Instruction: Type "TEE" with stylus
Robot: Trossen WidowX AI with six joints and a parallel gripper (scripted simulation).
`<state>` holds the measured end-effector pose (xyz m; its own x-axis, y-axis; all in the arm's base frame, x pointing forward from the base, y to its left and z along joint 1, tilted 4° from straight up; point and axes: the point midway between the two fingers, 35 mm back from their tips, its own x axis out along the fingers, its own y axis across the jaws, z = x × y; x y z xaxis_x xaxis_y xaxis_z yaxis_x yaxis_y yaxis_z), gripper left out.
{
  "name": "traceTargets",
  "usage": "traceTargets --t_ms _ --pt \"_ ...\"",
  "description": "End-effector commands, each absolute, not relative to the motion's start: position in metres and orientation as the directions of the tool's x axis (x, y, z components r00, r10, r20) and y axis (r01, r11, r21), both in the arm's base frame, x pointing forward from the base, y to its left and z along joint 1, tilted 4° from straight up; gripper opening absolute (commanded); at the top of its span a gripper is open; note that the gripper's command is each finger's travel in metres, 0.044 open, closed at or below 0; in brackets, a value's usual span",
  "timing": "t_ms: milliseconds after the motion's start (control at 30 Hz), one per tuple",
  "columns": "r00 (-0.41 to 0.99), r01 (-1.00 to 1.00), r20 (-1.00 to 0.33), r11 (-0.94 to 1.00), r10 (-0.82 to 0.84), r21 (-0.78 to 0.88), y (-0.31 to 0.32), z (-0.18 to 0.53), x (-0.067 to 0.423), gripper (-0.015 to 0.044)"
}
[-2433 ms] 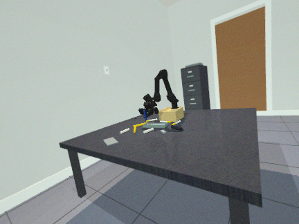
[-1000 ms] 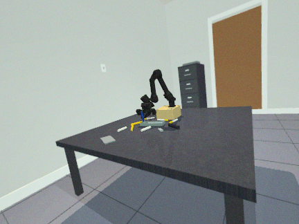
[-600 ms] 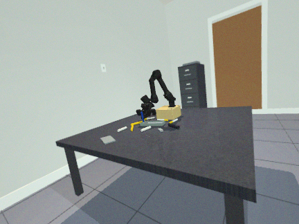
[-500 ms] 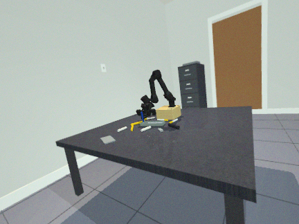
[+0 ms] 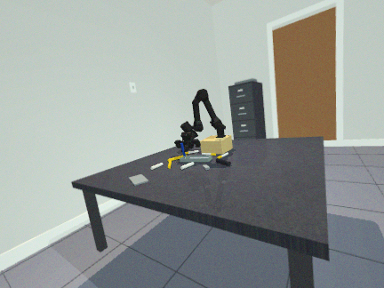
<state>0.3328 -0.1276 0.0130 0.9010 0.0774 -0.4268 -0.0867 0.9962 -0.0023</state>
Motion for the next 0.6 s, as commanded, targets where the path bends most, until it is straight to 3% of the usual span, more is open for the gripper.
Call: traceTargets --t_ms 0,367,567 --pt "0.903 -0.088 -0.422 0.996 0.079 -0.002 -0.128 0.025 0.333 0.0081" --pt "0.902 -0.089 -0.424 0.996 0.079 -0.003 -0.128 0.041 0.331 0.0085" --pt "0.863 -0.220 -0.469 0.975 0.186 -0.018 -0.128 0.031 0.326 0.0045"
